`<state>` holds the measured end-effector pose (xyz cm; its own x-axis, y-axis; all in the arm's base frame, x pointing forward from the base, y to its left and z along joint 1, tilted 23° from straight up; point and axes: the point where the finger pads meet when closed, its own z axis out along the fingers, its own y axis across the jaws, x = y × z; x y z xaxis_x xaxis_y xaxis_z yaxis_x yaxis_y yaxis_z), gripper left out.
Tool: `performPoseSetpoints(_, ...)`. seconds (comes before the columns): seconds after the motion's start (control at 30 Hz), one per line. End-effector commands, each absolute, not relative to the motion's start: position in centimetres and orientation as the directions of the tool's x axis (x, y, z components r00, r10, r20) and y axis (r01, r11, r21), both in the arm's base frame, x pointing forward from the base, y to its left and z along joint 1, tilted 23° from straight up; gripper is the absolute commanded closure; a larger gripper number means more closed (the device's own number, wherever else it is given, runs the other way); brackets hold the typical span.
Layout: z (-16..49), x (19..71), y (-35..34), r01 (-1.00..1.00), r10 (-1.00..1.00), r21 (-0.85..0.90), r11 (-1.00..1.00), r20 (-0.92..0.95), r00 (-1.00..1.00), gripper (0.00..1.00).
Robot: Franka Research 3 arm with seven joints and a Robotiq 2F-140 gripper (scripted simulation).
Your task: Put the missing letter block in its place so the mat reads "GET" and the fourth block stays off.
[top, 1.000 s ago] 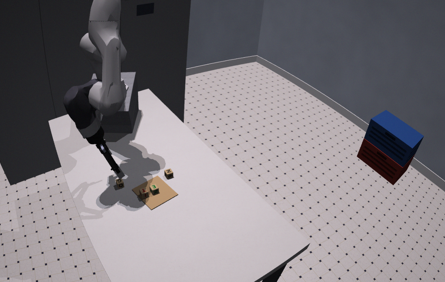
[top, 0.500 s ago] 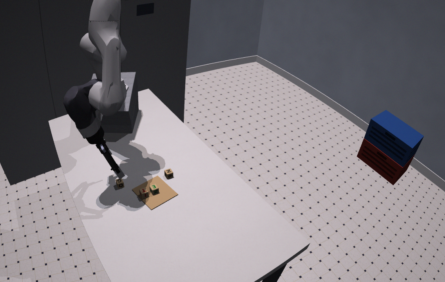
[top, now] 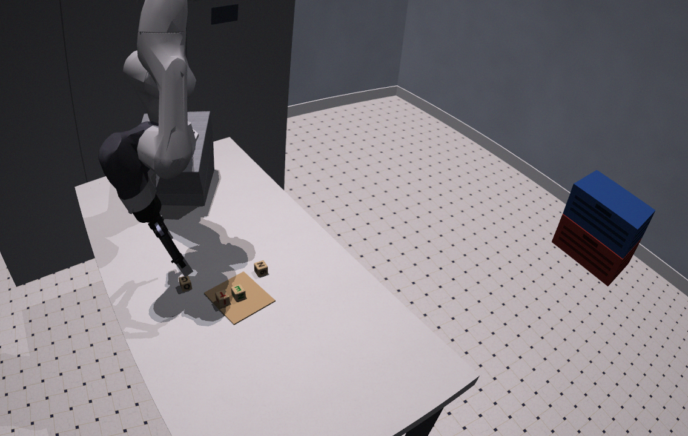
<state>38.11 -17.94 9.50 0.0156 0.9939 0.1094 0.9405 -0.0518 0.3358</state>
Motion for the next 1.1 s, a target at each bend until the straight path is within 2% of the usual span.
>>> performPoseSetpoints(0.0, 9.9, 38.1, -17.2, 0.944, 0.997, 0.323, -0.072, 0.058, 0.056, 0.00)
performPoseSetpoints(0.07, 10.4, 37.9, -16.6, 0.943, 0.993, 0.318, -0.100, -0.025, 0.114, 0.00)
performPoseSetpoints(0.53, 11.6, 37.2, -16.5, 0.926, 0.962, 0.349, -0.147, -0.168, 0.216, 0.00)
performPoseSetpoints(1.07, 11.8, 37.2, -16.6, 0.923, 0.958, 0.353, -0.151, -0.179, 0.224, 0.00)
